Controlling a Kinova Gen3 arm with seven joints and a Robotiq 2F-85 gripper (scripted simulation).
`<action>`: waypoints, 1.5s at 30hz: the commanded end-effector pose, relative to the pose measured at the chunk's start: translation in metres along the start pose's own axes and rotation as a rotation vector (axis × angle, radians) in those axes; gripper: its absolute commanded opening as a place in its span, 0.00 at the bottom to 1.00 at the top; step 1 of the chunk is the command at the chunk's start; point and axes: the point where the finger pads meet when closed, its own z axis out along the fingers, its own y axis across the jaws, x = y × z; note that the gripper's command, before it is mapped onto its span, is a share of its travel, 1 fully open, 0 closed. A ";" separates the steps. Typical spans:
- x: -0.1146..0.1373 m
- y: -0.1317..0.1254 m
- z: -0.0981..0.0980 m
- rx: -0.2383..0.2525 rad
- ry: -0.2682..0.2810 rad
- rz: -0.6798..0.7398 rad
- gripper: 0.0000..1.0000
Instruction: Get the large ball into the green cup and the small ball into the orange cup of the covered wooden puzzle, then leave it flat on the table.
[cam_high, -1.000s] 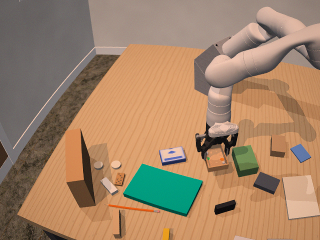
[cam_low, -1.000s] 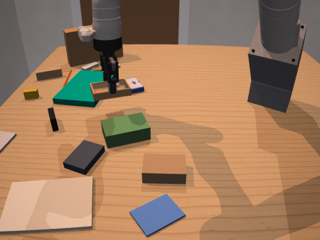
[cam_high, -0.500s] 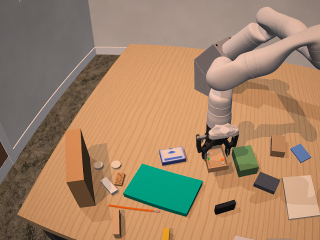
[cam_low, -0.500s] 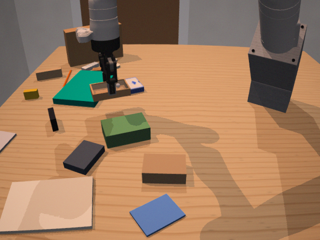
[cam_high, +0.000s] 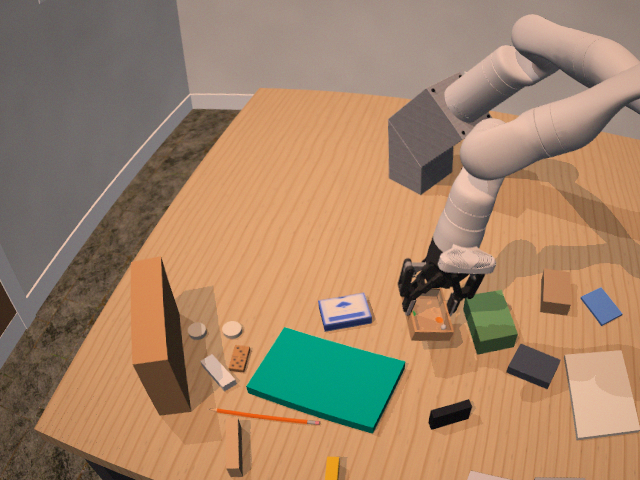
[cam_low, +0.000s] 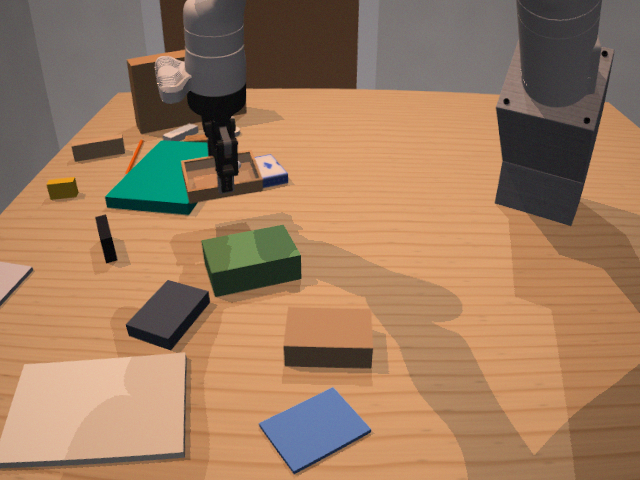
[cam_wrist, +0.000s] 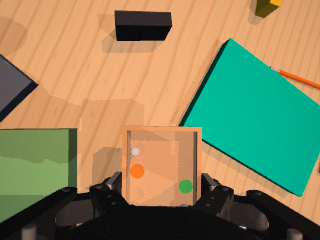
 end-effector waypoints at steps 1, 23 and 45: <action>0.003 -0.007 -0.001 -0.004 0.004 -0.023 0.74; 0.005 -0.001 0.000 0.240 0.010 -0.022 0.74; 0.005 -0.001 0.000 0.229 0.000 -0.024 0.74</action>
